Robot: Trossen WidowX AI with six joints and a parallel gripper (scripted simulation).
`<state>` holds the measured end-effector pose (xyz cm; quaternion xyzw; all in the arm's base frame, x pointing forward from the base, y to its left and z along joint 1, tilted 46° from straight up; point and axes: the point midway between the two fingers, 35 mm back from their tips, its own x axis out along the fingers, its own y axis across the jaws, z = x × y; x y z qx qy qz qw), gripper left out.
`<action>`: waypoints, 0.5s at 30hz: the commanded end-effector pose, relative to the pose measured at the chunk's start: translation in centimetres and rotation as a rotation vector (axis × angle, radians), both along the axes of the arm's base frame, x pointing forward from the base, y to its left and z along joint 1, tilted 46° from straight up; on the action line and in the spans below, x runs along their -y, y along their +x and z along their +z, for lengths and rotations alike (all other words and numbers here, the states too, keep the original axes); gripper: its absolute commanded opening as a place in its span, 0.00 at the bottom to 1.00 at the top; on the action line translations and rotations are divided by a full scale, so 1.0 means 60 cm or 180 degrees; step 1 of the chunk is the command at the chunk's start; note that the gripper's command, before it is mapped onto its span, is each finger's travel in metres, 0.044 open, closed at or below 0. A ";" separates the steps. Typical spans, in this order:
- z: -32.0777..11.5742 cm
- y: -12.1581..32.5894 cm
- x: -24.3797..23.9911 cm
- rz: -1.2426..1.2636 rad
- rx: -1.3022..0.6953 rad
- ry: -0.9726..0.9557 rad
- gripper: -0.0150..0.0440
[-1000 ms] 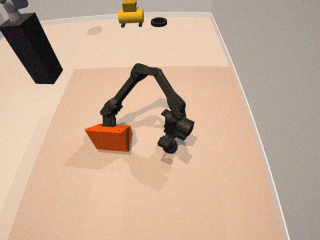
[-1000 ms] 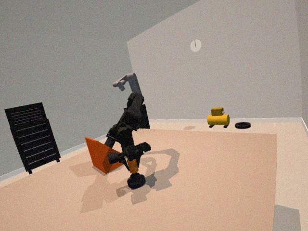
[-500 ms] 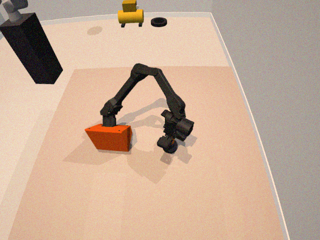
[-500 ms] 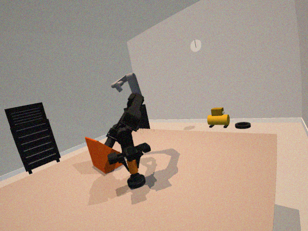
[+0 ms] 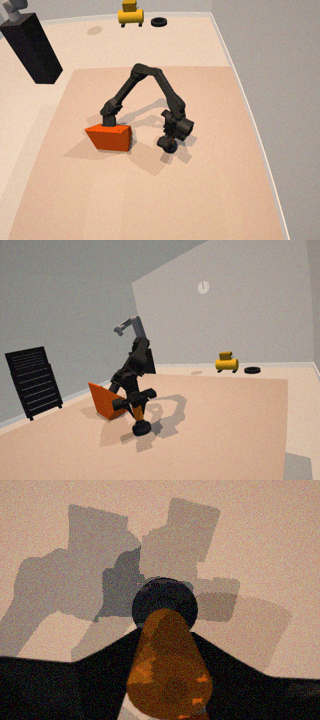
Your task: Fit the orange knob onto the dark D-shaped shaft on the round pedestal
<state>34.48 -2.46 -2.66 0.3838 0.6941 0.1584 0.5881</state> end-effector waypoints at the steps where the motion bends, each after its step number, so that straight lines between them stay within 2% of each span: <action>1: 0.006 0.002 0.003 -0.0034 -0.0009 -0.0001 0.25; 7: 0.006 0.004 0.006 -0.0455 -0.0444 -0.0008 0.25; 15: 0.001 0.001 0.003 -0.0478 -0.0468 -0.0008 0.25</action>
